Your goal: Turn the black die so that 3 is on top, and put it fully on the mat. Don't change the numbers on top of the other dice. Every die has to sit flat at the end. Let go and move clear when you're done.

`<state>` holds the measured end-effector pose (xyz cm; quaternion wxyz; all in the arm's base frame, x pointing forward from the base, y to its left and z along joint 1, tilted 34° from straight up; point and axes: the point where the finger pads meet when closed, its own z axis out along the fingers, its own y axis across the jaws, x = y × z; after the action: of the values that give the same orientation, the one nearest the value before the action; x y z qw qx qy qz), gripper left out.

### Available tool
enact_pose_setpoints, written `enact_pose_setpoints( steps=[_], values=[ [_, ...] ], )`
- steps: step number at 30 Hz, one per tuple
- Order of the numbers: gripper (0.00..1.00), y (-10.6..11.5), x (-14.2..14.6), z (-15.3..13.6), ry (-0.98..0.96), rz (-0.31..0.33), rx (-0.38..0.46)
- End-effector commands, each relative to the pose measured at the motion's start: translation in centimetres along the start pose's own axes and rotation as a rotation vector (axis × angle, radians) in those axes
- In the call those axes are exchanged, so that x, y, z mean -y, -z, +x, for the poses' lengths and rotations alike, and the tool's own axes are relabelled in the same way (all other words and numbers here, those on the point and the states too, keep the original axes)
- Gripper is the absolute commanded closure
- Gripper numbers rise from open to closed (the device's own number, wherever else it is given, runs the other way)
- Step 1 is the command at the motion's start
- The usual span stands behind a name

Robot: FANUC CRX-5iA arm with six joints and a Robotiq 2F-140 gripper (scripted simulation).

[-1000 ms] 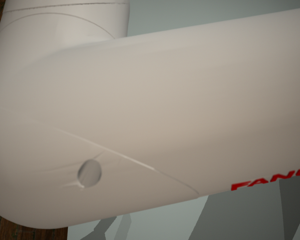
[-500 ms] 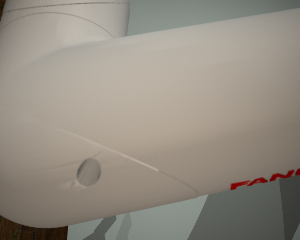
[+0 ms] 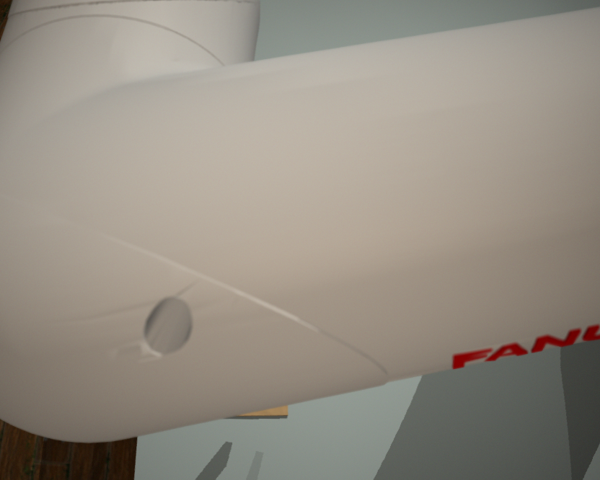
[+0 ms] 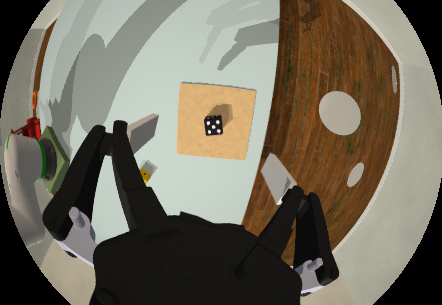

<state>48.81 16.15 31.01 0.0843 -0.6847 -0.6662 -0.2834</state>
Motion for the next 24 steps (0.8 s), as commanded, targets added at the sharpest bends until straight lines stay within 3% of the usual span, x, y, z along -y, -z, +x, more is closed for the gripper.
enact_pose_setpoints(
  steps=[1, 5, 7, 24],
  values=[
    [0.0, 0.01, -0.02, 0.01, -0.173, -0.004, 0.01],
    [0.0, 0.01, -0.02, 0.01, -0.221, -0.004, 0.01],
    [0.0, 0.01, -0.02, 0.01, -0.352, -0.004, 0.009],
    [0.0, -0.02, -0.02, 0.01, -0.885, -0.006, 0.008]
  ],
)
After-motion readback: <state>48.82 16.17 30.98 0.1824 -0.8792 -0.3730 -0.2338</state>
